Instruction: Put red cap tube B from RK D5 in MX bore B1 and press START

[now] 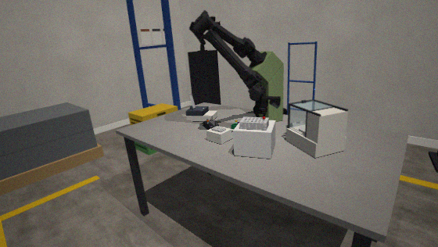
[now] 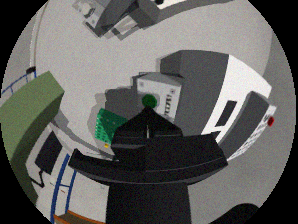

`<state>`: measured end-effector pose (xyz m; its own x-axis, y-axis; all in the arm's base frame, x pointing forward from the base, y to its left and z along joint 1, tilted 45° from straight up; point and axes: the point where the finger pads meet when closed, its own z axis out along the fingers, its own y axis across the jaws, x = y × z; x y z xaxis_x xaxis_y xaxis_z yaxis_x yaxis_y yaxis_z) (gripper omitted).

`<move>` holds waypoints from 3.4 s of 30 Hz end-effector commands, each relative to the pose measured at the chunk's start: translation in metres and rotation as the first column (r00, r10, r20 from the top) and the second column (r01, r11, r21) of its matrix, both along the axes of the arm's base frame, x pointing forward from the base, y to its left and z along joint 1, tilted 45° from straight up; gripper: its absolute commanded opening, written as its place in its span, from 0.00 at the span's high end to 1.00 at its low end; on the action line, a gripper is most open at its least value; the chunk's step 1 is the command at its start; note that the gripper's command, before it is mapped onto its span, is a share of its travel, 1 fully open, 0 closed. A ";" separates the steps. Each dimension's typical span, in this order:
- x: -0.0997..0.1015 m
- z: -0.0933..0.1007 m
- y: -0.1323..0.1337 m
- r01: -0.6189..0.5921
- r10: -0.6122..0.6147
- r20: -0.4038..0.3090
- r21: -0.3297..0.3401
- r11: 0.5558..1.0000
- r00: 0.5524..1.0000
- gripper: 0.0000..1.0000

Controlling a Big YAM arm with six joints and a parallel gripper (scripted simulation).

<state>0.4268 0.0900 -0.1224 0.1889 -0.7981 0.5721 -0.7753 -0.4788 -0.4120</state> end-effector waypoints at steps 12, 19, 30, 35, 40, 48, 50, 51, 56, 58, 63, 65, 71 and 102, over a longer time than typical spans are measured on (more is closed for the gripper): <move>0.009 -0.002 0.006 -0.026 0.026 0.016 0.006 1.000 1.000 1.00; 0.011 -0.012 -0.009 0.001 -0.001 0.002 0.000 1.000 1.000 1.00; 0.014 -0.014 0.000 -0.024 0.024 0.007 0.002 1.000 1.000 1.00; 0.016 -0.019 -0.012 0.001 -0.001 0.002 0.000 1.000 1.000 1.00; 0.018 -0.021 -0.014 0.001 -0.001 0.002 0.000 1.000 1.000 1.00; 0.020 -0.024 -0.015 0.001 -0.001 0.002 0.000 1.000 1.000 1.00; 0.021 -0.025 -0.016 0.001 -0.001 0.002 0.000 1.000 1.000 1.00; 0.022 -0.025 -0.016 0.001 -0.001 0.002 0.000 1.000 1.000 1.00; 0.023 -0.027 -0.017 0.001 -0.001 0.001 0.000 1.000 1.000 1.00; 0.023 -0.027 -0.017 0.001 -0.001 0.001 0.000 1.000 1.000 1.00; 0.023 -0.027 -0.017 0.002 -0.002 0.002 0.001 1.000 1.000 1.00; 0.023 -0.027 -0.017 0.002 -0.002 0.002 0.001 1.000 1.000 1.00; 0.023 -0.027 -0.017 0.002 -0.002 0.002 0.001 1.000 1.000 1.00; 0.023 -0.027 -0.017 0.002 -0.002 0.002 0.001 1.000 1.000 1.00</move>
